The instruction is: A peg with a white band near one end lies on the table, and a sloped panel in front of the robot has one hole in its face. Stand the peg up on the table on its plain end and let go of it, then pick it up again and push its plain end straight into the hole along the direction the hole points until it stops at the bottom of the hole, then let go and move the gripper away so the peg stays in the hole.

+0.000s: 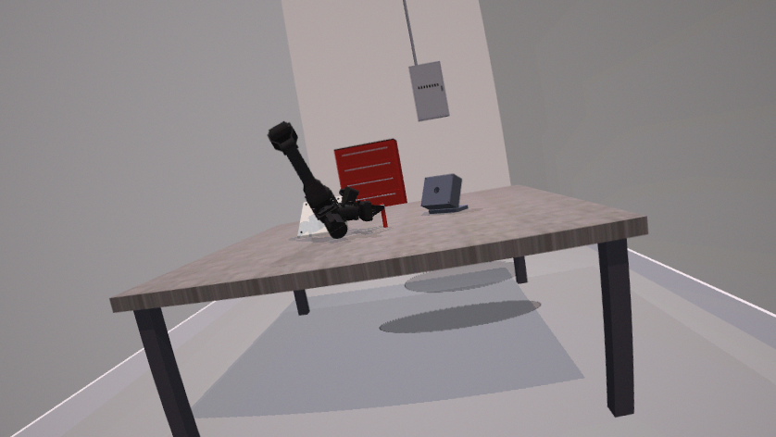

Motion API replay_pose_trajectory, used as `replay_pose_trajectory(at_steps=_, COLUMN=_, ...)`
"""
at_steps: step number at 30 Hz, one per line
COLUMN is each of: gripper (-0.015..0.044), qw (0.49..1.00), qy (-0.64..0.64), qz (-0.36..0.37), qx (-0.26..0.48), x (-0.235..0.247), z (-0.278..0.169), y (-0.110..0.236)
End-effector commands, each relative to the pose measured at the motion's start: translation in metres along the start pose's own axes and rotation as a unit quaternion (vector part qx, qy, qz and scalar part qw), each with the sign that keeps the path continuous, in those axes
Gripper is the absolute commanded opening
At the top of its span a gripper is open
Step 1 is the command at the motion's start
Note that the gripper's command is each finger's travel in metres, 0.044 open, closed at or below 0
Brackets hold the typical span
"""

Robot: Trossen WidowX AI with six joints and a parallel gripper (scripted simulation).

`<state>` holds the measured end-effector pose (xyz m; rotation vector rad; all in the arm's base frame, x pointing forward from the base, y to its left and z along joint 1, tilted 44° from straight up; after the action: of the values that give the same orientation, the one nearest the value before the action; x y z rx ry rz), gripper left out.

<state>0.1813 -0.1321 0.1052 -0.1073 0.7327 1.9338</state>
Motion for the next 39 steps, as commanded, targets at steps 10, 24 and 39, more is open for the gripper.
replay_pose_trajectory(at_steps=10, gripper=0.0183, qw=1.000, qy=0.000, qz=0.000, qx=0.000, x=0.000, z=0.000, y=0.000)
replay_pose_trajectory(at_steps=24, gripper=0.0440, qw=1.000, qy=0.000, qz=0.000, qx=0.000, x=0.000, z=0.000, y=0.000)
replay_pose_trajectory(at_steps=39, gripper=0.0440, qw=1.000, qy=0.008, qz=0.019, qx=0.023, x=0.011, z=0.090, y=-0.005)
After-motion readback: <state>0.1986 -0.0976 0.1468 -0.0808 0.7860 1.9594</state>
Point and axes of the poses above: the point midway between the two fingers, 35 mm back from their tips, its own y axis back along the fingers, its own x axis across the jaws, z = x × y, the point moved 3 cm from there along y, back along the fingers, and after that the axes turned 15 degrees about -y, right-handed, at the moved point
